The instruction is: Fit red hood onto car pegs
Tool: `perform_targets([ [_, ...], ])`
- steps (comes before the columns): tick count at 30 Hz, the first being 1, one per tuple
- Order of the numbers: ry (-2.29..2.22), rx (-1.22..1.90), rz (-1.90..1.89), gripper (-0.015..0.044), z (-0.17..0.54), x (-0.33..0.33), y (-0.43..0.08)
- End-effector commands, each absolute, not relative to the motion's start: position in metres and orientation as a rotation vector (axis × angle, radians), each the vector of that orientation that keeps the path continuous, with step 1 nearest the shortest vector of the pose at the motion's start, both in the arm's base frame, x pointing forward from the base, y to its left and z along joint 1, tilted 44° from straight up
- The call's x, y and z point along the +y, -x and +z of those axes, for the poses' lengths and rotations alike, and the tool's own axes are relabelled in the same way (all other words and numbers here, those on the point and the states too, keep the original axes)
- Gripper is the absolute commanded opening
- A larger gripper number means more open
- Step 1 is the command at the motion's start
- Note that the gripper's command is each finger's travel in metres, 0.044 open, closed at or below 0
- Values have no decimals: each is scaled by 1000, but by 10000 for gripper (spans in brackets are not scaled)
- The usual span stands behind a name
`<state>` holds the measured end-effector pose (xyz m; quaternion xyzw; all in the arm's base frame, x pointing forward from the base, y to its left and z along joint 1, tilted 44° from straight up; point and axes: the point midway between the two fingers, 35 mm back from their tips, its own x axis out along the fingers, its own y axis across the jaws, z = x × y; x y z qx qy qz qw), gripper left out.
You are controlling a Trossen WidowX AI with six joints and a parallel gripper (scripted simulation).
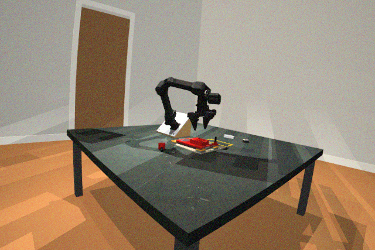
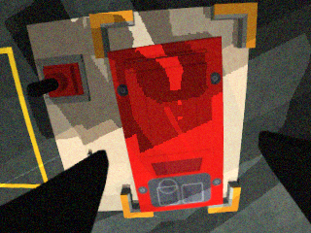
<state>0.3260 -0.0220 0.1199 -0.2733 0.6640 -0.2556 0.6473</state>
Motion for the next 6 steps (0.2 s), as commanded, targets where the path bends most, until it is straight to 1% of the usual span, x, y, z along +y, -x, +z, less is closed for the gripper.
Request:
perform_targets([
  [1,617,1513,-580,440,120,-21,-325],
  [6,617,1513,-580,440,120,-21,-325],
])
